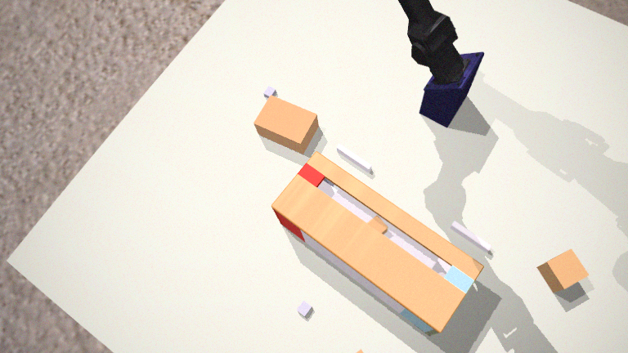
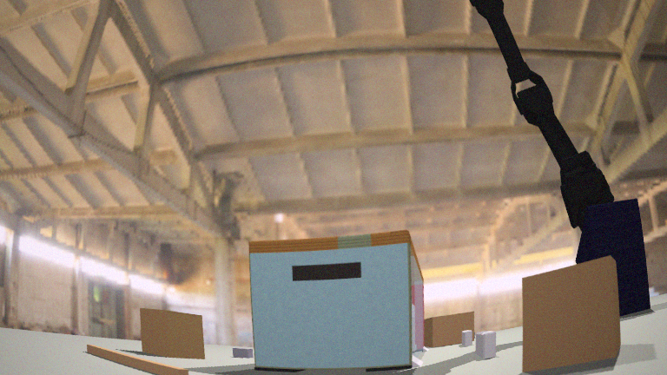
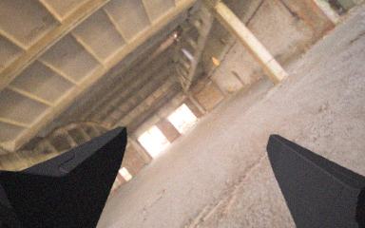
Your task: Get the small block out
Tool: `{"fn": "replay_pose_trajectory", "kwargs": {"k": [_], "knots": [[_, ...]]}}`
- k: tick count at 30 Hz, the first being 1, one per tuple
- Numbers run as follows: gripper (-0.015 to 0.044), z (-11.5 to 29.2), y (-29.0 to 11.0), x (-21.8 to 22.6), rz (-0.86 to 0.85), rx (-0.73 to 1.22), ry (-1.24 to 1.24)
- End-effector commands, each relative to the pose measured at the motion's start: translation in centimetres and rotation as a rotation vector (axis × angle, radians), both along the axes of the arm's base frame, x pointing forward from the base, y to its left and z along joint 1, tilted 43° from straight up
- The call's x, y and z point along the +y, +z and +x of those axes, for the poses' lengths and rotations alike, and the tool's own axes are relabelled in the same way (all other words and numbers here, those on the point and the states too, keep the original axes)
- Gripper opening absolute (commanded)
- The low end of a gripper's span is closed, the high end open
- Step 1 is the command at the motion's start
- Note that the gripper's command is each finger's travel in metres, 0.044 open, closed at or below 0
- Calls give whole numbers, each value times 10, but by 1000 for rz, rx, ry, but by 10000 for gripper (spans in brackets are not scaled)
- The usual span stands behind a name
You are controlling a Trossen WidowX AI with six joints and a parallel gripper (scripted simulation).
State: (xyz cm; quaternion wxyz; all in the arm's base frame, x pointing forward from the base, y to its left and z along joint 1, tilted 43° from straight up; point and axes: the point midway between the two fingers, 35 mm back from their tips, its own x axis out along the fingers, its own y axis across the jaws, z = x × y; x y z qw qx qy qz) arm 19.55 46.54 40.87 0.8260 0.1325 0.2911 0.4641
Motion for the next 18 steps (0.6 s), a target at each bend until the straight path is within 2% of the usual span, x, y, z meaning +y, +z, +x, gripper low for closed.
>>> {"fn": "replay_pose_trajectory", "kwargs": {"k": [1, 9, 18], "knots": [[400, 2, -2, -1, -3, 6, -7], [400, 84, -82, -53, -98, 263, -348], [400, 153, -172, -148, -158, 541, -799]]}}
